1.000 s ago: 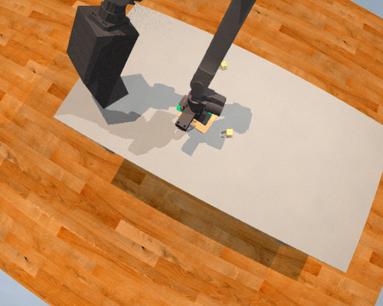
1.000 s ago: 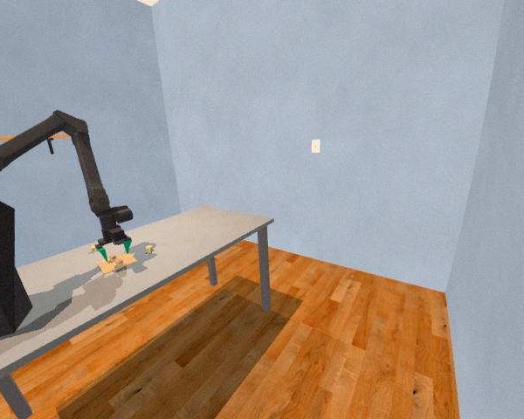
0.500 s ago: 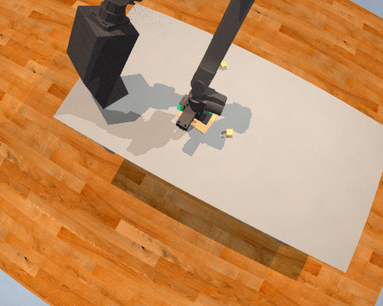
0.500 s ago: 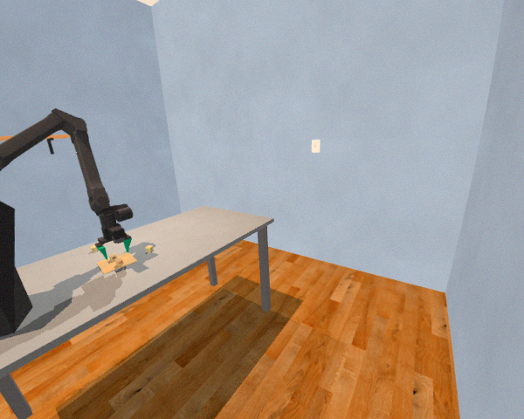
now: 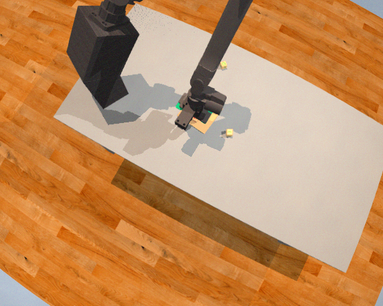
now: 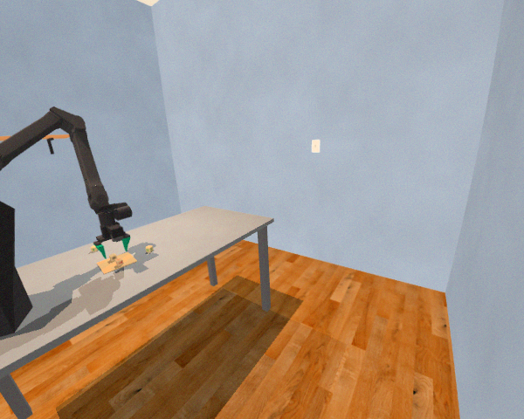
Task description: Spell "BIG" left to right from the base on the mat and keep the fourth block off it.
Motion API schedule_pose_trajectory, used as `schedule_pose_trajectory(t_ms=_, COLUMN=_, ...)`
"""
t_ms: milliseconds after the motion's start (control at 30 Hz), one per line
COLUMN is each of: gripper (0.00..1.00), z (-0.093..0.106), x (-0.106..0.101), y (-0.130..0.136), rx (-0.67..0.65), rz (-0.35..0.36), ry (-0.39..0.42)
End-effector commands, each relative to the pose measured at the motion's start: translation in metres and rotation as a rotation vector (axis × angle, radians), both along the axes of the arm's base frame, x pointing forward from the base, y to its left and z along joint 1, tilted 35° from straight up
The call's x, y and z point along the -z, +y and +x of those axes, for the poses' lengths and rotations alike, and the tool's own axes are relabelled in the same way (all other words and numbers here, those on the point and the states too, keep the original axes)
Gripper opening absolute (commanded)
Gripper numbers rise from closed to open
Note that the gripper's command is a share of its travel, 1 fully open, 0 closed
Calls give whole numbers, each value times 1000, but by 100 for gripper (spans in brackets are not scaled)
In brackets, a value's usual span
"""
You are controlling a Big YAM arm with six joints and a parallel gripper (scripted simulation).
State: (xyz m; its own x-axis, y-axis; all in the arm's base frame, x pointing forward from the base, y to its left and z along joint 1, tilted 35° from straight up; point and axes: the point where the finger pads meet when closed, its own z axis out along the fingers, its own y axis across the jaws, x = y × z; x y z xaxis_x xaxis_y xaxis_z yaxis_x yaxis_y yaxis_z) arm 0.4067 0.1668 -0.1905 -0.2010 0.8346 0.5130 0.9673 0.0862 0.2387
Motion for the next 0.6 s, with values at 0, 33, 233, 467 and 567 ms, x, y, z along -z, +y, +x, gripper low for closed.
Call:
schedule_pose_trajectory(t_ms=0, gripper=90, z=7, x=-19, y=-14, rx=14, rz=2, ry=-25)
schedule_pose_trajectory(t_ms=33, gripper=90, z=7, x=-22, y=-15, rx=14, rz=2, ry=-25)
schedule_pose_trajectory(t_ms=233, gripper=90, z=5, x=-31, y=-21, rx=14, rz=2, ry=-26)
schedule_pose_trajectory(t_ms=467, gripper=90, z=4, x=-41, y=-28, rx=14, rz=1, ry=-28)
schedule_pose_trajectory(t_ms=567, gripper=90, z=5, x=-43, y=-25, rx=6, rz=2, ry=-34)
